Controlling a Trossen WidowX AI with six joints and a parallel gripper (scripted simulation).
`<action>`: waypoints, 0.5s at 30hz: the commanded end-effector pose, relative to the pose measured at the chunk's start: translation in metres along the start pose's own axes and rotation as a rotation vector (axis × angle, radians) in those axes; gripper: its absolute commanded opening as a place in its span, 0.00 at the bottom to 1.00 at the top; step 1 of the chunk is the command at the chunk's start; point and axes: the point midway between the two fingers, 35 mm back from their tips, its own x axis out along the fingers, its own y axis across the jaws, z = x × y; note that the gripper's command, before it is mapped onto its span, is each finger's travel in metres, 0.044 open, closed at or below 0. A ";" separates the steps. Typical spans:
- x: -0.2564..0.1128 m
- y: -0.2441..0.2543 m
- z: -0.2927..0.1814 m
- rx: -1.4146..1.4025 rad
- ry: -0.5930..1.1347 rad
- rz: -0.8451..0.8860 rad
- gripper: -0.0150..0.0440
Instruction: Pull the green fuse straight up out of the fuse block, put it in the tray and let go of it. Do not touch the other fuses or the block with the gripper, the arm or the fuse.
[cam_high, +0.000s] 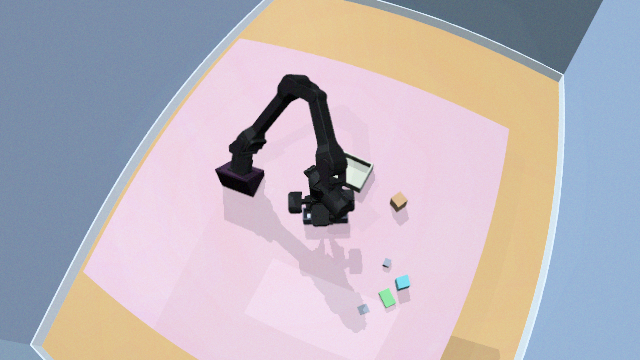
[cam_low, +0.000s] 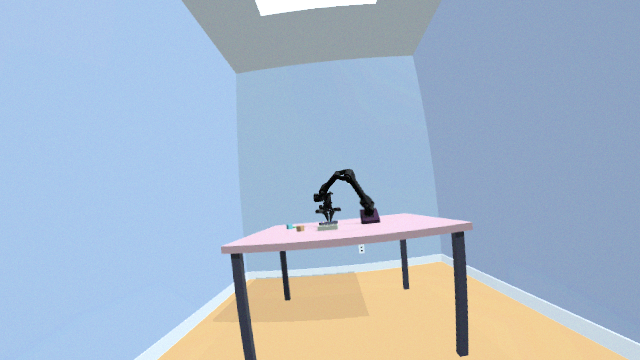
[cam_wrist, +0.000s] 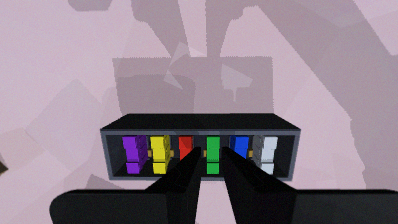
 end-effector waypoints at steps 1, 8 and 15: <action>0.003 -0.001 -0.001 0.008 0.006 -0.001 0.38; 0.002 -0.001 -0.001 0.001 0.002 -0.002 0.36; 0.002 -0.001 -0.001 0.001 0.002 -0.002 0.28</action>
